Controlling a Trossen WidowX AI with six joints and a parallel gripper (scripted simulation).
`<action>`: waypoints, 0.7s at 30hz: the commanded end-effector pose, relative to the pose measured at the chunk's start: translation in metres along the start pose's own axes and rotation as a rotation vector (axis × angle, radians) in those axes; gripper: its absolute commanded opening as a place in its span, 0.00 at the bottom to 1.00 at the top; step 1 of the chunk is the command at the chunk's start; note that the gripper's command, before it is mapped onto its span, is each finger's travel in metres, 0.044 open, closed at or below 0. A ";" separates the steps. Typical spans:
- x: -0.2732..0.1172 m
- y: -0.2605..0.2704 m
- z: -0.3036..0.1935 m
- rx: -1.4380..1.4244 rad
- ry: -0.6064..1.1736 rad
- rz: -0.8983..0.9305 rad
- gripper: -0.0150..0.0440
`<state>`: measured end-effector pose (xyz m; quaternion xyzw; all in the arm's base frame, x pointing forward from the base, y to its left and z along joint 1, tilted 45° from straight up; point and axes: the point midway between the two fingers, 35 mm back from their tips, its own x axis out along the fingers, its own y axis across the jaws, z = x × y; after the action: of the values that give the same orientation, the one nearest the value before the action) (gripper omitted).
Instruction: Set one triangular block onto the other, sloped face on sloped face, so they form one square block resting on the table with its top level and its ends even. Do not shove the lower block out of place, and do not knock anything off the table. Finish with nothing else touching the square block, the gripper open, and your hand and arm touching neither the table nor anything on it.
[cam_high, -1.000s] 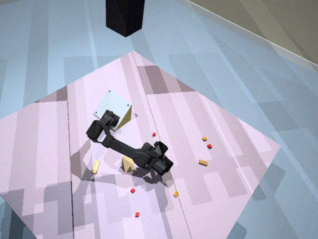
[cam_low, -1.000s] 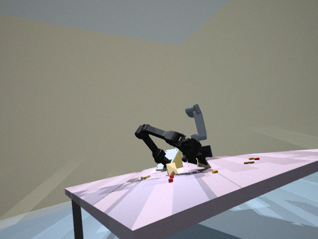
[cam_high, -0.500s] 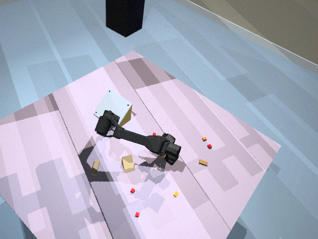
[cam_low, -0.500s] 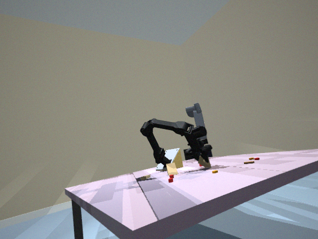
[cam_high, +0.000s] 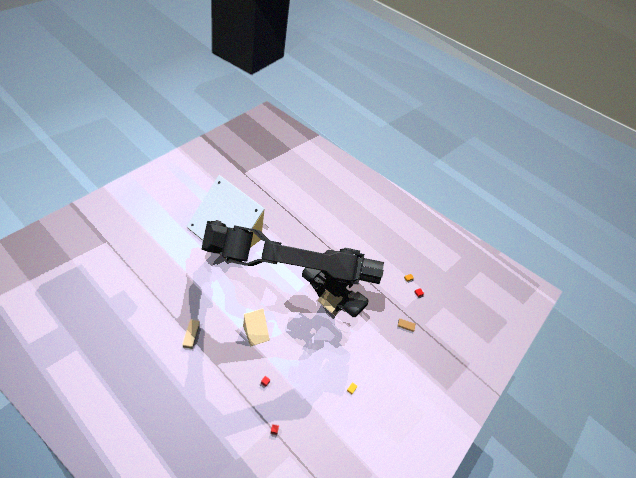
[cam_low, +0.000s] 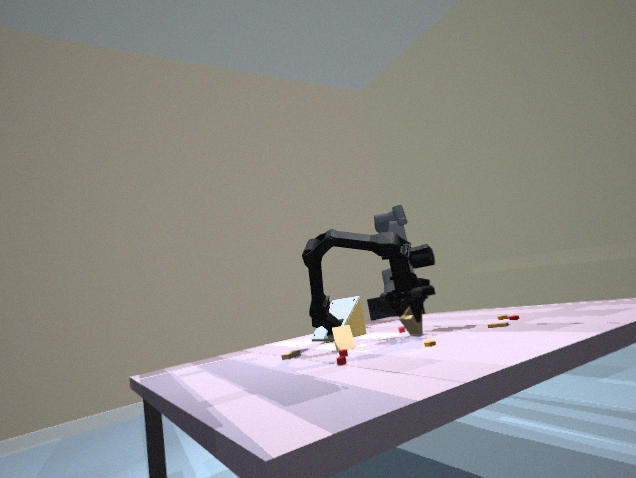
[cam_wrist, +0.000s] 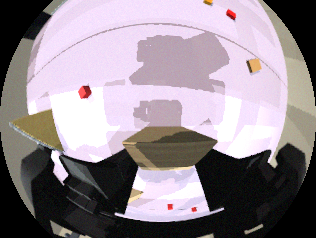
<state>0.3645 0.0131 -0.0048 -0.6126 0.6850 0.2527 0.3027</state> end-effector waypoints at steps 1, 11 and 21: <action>-0.001 -0.001 0.009 0.004 0.120 -0.006 0.25; -0.001 0.000 0.015 0.003 0.206 0.003 0.39; -0.001 0.000 0.015 0.003 0.206 0.003 0.83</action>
<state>0.3664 0.0244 -0.0144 -0.6346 0.7139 0.1842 0.2317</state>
